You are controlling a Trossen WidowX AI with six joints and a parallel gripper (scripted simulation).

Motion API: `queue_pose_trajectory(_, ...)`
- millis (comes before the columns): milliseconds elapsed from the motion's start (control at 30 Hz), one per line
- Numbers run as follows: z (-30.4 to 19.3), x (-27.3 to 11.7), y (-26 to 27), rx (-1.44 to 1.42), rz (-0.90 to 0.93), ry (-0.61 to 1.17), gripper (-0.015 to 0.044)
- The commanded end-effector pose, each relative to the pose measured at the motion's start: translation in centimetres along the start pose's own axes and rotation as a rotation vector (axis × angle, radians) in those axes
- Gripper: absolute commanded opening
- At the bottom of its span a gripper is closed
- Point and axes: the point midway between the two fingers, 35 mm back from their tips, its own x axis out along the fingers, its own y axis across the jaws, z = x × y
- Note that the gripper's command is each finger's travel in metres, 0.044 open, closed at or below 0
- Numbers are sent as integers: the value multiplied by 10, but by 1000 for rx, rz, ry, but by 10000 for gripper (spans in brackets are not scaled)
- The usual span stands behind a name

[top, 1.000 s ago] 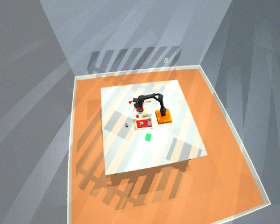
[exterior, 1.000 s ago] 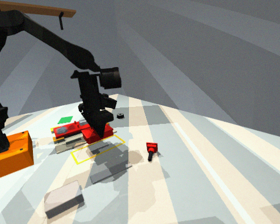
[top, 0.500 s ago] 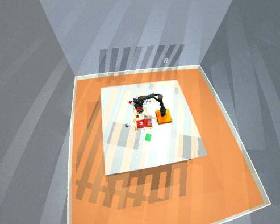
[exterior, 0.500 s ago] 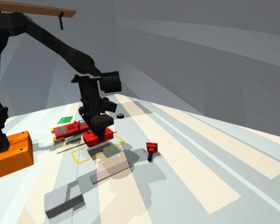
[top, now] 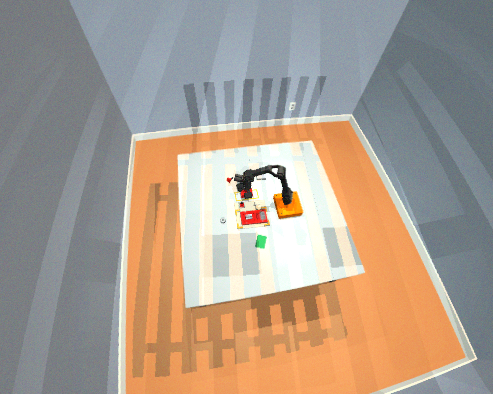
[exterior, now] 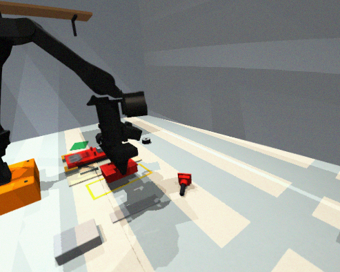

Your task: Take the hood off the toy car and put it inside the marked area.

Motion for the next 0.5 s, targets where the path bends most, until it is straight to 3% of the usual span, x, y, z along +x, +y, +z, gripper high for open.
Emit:
queue_pose_trajectory(0, -2, 4, 0, -5, 0, 9, 0)
queue_pose_trajectory(467, -2, 9, 0, -5, 0, 9, 0)
